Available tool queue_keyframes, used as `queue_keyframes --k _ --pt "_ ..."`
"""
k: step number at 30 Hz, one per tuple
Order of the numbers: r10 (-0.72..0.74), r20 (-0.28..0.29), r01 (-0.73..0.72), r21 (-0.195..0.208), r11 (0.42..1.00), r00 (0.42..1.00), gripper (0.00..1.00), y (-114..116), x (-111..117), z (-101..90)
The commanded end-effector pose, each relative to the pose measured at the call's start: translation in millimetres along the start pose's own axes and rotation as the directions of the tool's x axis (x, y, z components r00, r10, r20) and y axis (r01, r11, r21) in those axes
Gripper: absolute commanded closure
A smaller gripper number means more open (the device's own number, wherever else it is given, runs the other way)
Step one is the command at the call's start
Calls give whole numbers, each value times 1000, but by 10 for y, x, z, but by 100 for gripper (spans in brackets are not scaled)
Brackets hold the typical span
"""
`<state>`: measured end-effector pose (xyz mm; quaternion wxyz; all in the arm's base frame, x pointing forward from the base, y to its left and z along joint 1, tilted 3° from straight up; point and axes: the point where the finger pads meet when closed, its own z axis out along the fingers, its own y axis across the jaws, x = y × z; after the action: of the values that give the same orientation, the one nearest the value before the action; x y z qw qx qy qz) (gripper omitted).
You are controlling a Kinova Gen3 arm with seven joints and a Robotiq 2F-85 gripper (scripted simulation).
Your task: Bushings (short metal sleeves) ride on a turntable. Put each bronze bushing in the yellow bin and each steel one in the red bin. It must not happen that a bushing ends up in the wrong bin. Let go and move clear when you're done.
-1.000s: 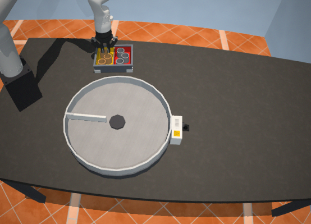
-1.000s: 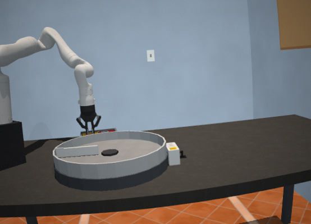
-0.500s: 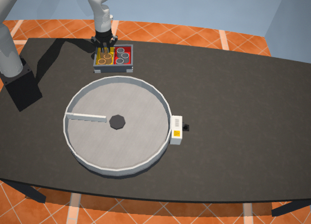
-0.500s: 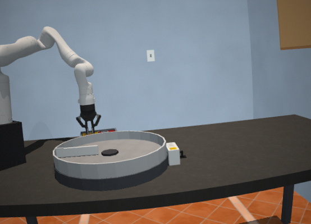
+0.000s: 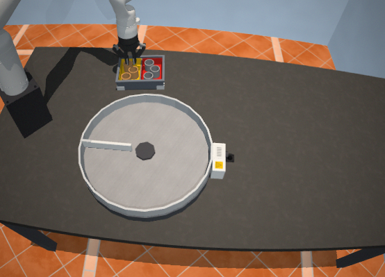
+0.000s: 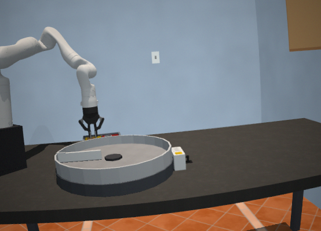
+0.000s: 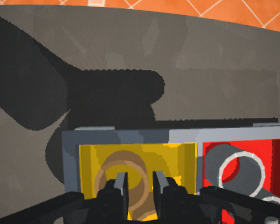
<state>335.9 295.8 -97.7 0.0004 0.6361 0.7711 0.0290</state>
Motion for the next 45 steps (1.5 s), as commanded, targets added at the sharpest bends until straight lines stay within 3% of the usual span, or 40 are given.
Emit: queue_keyframes --k 1,44,45 --pt "0 -1 0 -1 1000 1000 81 5 4 -12" --pt "0 -1 0 -1 1000 1000 81 5 6 -128" --pt "0 -1 0 -1 1000 1000 81 5 4 -232"
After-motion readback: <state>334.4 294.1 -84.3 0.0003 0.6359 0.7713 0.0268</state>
